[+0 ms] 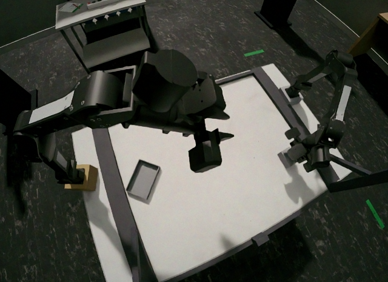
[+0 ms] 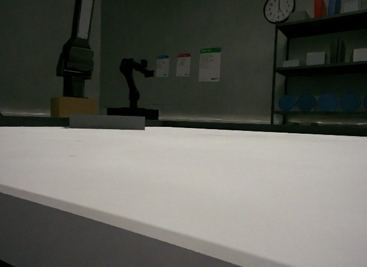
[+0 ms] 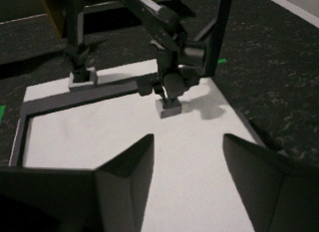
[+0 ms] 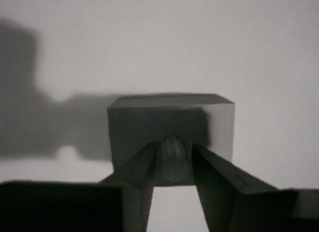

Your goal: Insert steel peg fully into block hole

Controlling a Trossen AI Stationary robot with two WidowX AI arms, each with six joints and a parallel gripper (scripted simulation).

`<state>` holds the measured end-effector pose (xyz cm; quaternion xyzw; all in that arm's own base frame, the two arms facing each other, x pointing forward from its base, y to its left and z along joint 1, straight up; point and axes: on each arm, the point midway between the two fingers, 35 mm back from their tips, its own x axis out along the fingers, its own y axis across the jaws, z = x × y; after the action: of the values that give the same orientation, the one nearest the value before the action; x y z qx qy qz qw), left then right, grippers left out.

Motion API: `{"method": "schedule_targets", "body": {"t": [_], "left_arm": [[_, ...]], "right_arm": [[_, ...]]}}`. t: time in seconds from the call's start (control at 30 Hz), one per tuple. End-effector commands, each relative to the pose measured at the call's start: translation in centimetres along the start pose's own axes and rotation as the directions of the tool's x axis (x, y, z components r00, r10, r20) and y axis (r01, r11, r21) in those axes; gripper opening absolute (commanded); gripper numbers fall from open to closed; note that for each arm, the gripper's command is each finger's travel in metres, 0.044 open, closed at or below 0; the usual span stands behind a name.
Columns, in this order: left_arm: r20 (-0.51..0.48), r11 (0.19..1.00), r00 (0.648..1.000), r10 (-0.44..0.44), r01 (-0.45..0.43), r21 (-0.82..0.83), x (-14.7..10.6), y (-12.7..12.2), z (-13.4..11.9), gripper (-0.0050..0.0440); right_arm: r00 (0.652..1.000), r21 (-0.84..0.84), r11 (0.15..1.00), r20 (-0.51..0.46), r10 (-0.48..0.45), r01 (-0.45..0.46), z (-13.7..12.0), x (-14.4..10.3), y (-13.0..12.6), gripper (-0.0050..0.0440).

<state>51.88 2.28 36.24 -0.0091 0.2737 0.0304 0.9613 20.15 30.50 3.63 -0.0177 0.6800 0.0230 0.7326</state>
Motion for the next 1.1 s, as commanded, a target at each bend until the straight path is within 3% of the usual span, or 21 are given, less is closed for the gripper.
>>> {"method": "schedule_targets", "body": {"t": [0.0,0.17,0.5,0.67,0.87,1.03,1.07], "left_arm": [[0.025,1.0,1.0,-0.002,0.002,0.002,-1.0,0.0,0.8,0.02],[0.025,1.0,1.0,-0.002,0.002,0.002,-1.0,0.0,0.8,0.02],[0.025,1.0,1.0,-0.002,0.002,0.002,-1.0,0.0,0.8,0.02],[0.025,1.0,1.0,-0.002,0.002,0.002,-1.0,0.0,0.8,0.02],[0.025,1.0,1.0,-0.002,0.002,0.002,-1.0,0.0,0.8,0.02],[0.053,1.0,0.999,-0.009,0.009,0.007,-2.2,-0.2,0.9,0.02],[0.064,1.0,0.998,-0.012,0.011,0.008,-2.5,-0.3,0.9,0.02]], "right_arm": [[1.0,0.002,1.0,0.019,0.021,-0.021,0.3,-0.8,0.3,0.018],[1.0,0.002,1.0,0.019,0.021,-0.021,0.3,-0.8,0.3,0.018],[0.999,0.003,0.999,0.034,0.039,-0.039,0.5,-3.2,0.6,0.018],[0.999,0.004,0.999,0.034,0.04,-0.04,0.4,-5.3,0.6,0.03],[0.999,0.003,0.999,0.034,0.039,-0.04,0.4,-6.7,0.5,0.0324],[0.998,-0.099,0.994,0.05,0.044,-0.039,0.0,-6.4,-0.3,0.044],[0.997,-0.143,0.989,0.06,0.055,-0.046,0.0,-6.5,-0.4,0.044]]}}
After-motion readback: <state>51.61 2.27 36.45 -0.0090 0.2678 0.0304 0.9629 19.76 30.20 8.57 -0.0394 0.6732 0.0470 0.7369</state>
